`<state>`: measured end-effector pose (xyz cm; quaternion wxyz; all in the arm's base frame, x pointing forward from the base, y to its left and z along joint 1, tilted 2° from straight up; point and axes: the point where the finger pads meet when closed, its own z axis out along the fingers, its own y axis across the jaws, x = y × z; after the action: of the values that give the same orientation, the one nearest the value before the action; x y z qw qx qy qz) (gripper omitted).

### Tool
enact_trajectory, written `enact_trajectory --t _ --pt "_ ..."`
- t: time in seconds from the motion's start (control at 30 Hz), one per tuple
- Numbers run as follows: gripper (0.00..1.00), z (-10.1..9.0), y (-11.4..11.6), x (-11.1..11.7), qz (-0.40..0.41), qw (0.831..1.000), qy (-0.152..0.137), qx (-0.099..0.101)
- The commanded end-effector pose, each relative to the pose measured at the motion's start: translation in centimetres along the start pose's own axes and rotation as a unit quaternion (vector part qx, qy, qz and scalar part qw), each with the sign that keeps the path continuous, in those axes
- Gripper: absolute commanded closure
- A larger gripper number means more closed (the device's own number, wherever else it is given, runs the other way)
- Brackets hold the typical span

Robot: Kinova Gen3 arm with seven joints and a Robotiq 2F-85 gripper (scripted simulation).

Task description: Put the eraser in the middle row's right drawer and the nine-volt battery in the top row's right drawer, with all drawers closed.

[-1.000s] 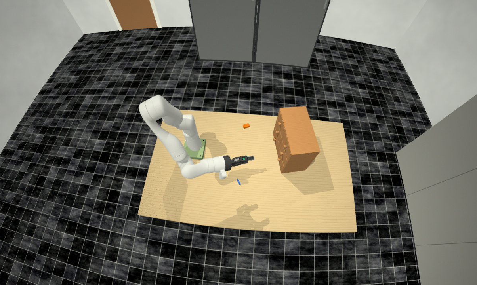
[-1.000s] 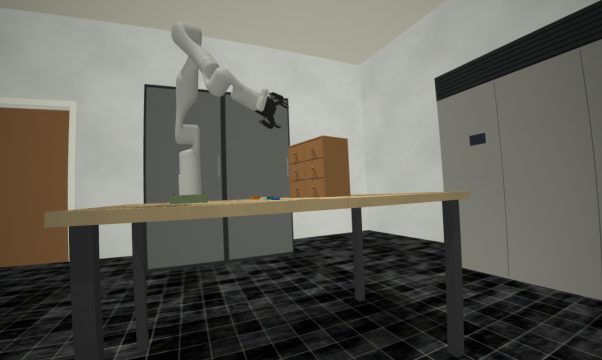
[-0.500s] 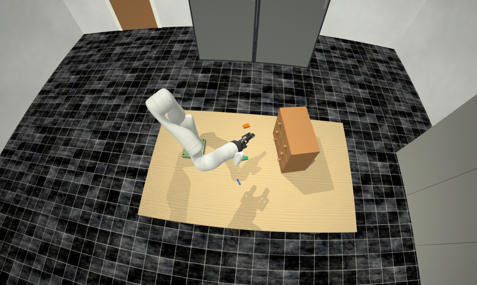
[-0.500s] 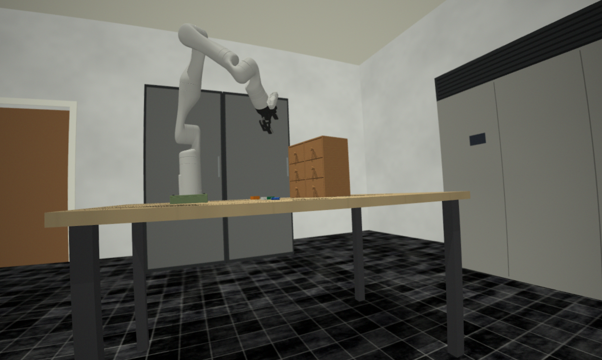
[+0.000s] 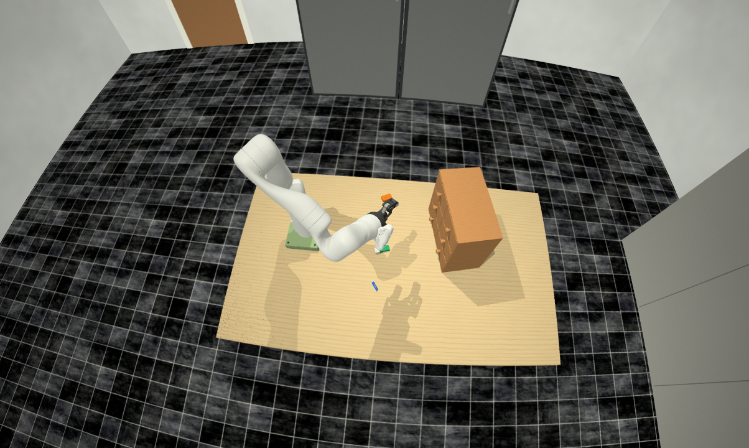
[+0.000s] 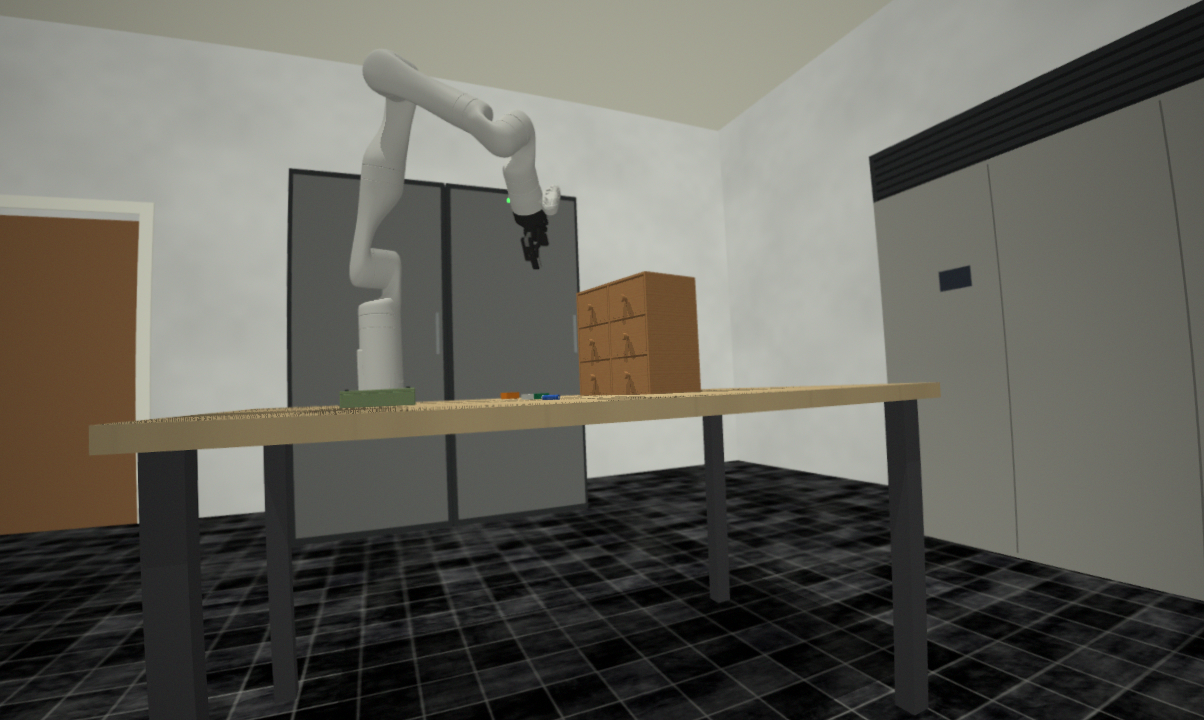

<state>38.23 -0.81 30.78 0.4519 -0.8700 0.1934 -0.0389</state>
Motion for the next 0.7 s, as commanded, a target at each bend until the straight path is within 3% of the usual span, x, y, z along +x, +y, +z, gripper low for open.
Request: enact_trajectory --t 0.0,0.17,0.2,0.5,0.53,0.67 --pt "0.0 0.22 -0.12 -0.31 -0.012 1.0 -0.009 -0.013" --pt "0.0 0.22 -0.12 -0.31 -0.012 1.0 -0.009 -0.013" --pt "0.0 0.39 0.0 -0.72 -0.024 0.999 -0.021 -0.03" --pt "0.0 0.39 0.0 -0.72 -0.024 0.999 -0.021 -0.03" --pt "0.0 0.52 0.14 -1.08 -0.037 0.998 -0.032 -0.048" --pt "0.0 0.52 0.14 -1.08 -0.037 0.998 -0.032 -0.048"
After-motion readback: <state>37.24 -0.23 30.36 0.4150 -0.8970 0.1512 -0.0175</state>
